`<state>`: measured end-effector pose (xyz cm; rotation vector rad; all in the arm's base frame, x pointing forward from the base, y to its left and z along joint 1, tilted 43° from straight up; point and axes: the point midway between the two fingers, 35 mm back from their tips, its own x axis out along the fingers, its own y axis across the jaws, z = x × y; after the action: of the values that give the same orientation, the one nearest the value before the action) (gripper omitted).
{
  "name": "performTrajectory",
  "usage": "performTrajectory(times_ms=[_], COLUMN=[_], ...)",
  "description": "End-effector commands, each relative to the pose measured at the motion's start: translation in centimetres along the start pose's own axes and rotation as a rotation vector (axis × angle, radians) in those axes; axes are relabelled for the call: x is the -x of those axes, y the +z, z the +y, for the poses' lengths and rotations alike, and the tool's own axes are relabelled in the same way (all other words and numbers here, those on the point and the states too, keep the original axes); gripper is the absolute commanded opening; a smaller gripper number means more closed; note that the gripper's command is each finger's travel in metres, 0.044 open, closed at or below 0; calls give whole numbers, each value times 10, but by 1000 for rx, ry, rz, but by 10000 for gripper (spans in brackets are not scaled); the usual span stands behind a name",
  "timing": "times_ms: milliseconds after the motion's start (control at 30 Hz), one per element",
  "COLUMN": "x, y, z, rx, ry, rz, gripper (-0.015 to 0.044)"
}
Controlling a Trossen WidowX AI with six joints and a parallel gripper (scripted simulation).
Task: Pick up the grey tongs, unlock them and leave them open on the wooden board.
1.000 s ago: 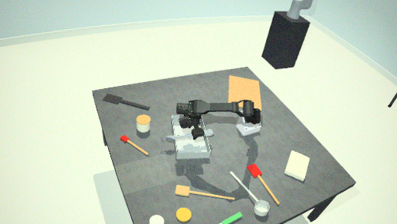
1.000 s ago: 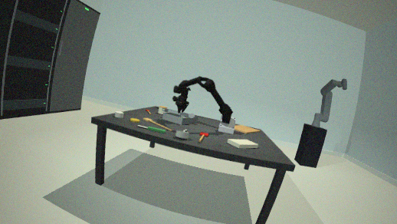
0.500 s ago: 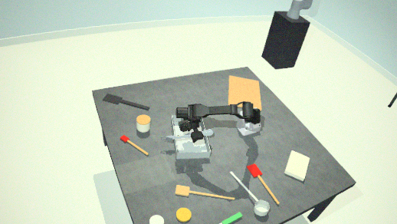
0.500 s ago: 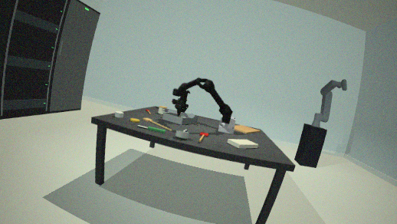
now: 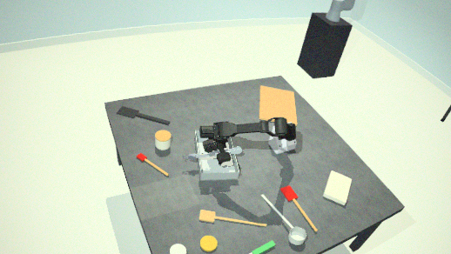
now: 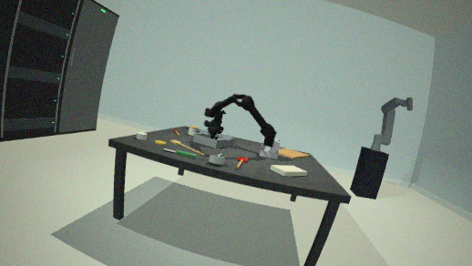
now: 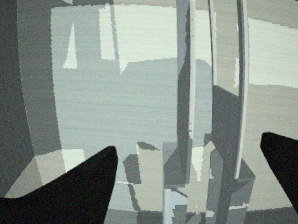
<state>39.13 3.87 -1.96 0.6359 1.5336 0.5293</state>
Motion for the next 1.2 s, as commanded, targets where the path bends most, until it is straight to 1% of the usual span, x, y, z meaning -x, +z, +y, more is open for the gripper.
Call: performTrajectory(times_ms=[0, 267, 900, 1100, 1133, 1167], x=[1, 1, 1, 4, 8, 15], y=[0, 0, 0, 1, 2, 3], z=[0, 0, 0, 0, -1, -1], rx=[0, 0, 0, 0, -1, -1], ry=[0, 0, 0, 0, -1, -2], rz=[-2, -2, -2, -2, -2, -2], gripper=[361, 151, 25, -133, -150, -150])
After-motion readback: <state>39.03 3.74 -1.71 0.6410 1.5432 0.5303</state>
